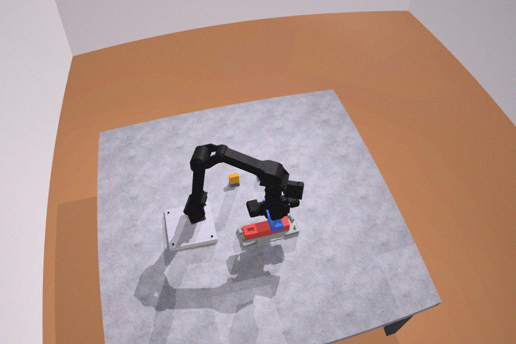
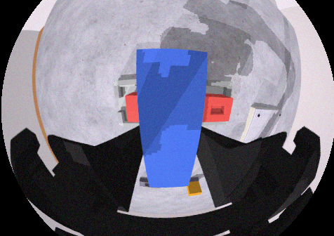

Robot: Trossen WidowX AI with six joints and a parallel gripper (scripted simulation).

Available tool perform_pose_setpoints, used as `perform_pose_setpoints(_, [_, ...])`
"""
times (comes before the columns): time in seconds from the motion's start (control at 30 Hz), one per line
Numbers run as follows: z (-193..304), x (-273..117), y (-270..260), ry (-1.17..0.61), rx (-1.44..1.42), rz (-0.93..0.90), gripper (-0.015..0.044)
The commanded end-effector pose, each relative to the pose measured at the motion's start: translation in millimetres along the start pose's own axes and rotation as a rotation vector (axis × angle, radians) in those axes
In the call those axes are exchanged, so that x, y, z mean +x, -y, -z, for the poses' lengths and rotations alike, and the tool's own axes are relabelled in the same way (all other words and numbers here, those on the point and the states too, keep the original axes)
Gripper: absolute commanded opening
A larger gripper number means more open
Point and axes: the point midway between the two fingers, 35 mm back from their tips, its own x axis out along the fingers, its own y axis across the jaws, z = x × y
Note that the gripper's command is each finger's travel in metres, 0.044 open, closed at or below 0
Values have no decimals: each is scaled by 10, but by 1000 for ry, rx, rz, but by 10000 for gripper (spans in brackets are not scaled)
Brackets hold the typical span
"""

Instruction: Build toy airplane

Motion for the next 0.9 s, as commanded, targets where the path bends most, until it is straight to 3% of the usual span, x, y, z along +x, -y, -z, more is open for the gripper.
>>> perform_pose_setpoints(0.0, [-18,-3,1,6,5,0,197])
perform_pose_setpoints(0.87, [-20,392,2,6,5,0,197])
